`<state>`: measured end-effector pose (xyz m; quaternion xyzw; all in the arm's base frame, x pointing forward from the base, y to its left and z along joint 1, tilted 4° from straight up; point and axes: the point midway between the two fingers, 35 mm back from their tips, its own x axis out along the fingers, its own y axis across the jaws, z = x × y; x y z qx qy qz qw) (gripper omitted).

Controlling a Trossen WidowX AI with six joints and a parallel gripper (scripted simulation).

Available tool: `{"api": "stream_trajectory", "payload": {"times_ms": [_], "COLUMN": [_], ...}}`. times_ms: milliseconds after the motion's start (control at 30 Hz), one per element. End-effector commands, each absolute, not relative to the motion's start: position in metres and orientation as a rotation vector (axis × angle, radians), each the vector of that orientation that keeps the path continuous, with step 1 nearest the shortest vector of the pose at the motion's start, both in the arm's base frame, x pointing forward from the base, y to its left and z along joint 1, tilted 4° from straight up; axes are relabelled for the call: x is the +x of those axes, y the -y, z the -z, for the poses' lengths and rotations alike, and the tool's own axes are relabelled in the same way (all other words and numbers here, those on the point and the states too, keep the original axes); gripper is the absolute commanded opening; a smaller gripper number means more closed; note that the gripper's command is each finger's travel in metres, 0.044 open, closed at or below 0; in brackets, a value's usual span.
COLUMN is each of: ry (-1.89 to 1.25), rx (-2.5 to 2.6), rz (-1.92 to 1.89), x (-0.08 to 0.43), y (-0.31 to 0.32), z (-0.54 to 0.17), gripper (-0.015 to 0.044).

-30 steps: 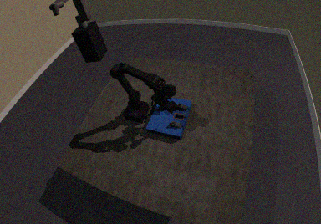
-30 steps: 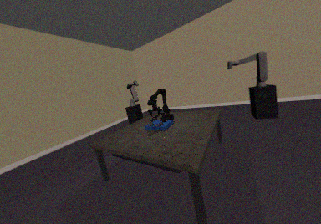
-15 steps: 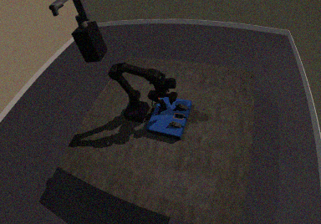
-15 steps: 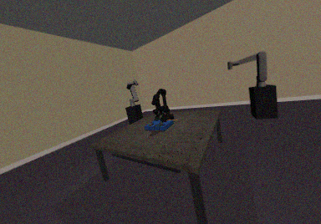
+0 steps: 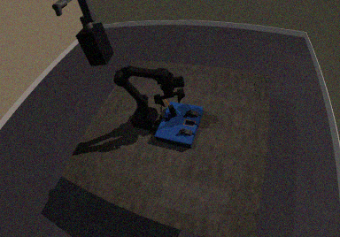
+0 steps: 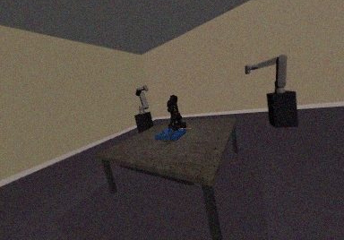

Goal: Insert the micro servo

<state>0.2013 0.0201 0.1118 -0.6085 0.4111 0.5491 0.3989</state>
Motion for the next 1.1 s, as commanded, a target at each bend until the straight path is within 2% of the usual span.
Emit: {"api": "stream_trajectory", "payload": {"times_ms": [0,1067], "ry": [-0.973,-0.947], "rx": [-1.62,-1.651], "rz": [-1.485,-1.527], "x": [0.193,0.192], "y": [-0.028,-0.029], "z": [-0.114,-0.068], "gripper": [0.044,0.044]}}
